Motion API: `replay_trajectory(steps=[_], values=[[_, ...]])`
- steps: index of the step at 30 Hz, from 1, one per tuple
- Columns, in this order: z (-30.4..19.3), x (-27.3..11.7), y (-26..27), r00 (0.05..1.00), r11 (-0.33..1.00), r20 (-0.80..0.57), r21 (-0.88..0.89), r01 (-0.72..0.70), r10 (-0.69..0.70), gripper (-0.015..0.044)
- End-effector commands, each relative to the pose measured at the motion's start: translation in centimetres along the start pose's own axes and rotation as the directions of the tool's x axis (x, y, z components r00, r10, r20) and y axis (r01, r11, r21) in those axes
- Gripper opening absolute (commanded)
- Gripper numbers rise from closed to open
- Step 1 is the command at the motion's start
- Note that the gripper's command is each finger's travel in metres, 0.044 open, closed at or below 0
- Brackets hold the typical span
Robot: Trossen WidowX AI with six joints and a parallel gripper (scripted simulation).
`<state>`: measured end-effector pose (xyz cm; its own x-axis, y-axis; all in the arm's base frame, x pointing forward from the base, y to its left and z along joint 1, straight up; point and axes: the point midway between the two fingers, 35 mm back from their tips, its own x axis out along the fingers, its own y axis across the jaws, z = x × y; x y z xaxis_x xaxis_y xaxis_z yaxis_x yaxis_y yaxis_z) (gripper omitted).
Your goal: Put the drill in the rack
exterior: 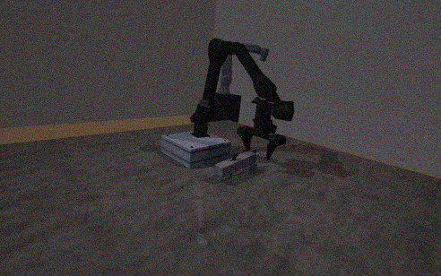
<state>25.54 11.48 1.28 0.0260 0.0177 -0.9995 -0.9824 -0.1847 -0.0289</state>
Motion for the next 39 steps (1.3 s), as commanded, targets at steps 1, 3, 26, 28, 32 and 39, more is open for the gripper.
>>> replay_trajectory(steps=[1,3,26,28,32,39], values=[[-0.2,0.9,0.1,1.0,1.0,-0.001,-0.005,-0.005,0.005,0.044],[-0.3,1.2,0.1,1.0,1.0,-0.001,-0.005,-0.005,0.005,0.044],[-0.7,2.4,0.2,1.0,1.0,-0.001,0.0,-0.003,0.003,0.0204],[-0.7,2.4,0.2,1.0,1.0,-0.001,0.0,-0.003,0.003,0.0151],[-0.7,2.4,0.2,1.0,1.0,-0.001,0.0,-0.003,0.003,0.0046],[-0.7,2.4,0.2,1.0,1.0,-0.001,0.0,-0.003,0.003,0.0]])
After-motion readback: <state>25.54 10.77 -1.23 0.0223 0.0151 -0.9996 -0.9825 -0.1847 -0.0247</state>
